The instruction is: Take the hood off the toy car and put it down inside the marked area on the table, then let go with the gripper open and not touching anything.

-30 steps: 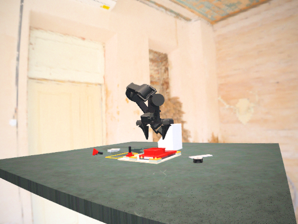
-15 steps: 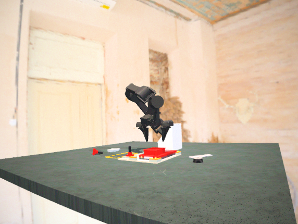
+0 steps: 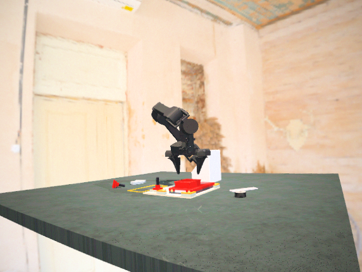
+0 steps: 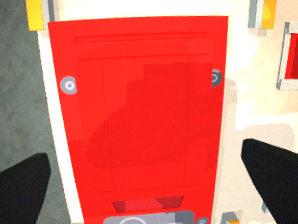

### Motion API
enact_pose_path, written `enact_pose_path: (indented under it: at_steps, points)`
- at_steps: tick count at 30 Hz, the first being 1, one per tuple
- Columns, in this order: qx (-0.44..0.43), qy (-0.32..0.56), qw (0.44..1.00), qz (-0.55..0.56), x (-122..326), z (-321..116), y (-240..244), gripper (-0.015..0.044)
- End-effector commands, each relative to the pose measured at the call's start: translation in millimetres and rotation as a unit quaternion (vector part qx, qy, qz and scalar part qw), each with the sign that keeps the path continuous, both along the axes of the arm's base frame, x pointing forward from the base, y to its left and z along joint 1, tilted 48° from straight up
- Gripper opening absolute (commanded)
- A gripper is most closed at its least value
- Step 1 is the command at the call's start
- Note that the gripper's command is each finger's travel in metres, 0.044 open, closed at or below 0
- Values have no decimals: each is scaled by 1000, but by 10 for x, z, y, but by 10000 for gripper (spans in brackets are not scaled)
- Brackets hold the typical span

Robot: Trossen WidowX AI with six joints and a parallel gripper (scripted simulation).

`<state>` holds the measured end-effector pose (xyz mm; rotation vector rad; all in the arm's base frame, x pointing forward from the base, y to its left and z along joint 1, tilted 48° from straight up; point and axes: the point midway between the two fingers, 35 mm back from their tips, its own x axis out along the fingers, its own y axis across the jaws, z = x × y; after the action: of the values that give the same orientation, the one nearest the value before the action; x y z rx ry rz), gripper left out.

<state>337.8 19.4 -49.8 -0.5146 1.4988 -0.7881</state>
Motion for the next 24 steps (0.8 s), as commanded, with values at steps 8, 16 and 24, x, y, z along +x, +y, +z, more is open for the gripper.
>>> enact_pose_path:
  at_steps: [8,16,24]
  points:
    - [-2,1,1000,1,-6,-46,-66,440]
    - [-2,1,1000,1,-10,-80,-106,440]
    - [-3,1,1000,1,-14,-114,-146,440]
